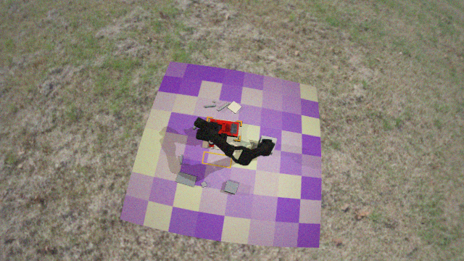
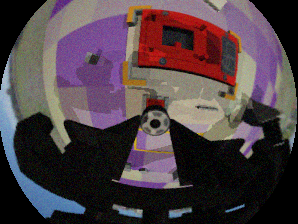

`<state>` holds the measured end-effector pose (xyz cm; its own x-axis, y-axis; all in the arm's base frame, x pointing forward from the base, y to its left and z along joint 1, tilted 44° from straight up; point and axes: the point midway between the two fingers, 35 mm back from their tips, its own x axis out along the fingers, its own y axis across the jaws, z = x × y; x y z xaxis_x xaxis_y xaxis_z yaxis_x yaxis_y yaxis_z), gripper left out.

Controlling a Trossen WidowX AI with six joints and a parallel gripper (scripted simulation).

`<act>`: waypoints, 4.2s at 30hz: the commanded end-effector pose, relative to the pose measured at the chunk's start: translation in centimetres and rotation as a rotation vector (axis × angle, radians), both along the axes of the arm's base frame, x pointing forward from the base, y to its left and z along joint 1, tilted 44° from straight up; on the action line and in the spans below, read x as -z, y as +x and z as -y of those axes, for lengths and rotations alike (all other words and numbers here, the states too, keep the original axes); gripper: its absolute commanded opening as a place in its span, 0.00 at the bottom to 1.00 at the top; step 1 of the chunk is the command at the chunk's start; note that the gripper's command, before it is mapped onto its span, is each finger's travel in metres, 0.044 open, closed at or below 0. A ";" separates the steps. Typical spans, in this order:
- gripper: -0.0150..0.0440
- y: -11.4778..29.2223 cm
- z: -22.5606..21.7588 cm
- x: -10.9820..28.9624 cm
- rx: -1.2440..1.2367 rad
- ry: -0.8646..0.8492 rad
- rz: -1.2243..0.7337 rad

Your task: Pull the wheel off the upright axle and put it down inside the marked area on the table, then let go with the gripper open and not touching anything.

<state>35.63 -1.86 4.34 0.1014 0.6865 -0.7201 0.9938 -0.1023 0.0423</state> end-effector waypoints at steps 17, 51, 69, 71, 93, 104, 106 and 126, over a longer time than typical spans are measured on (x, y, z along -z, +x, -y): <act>0.25 0.0 0.8 -0.6 0.004 -0.004 0.004; 0.25 -0.2 1.5 -1.4 0.004 -0.002 0.004; 0.25 -0.6 3.9 -4.1 0.004 -0.002 0.003; 0.25 -0.5 3.3 -3.6 0.008 0.003 0.002; 0.25 -3.7 -1.6 -8.8 0.006 0.000 0.001; 0.25 -5.6 -3.7 -10.6 0.004 0.002 0.000; 0.25 -5.5 -3.8 -10.6 0.004 0.002 0.000; 0.25 -4.6 -8.1 -5.9 0.004 0.000 0.001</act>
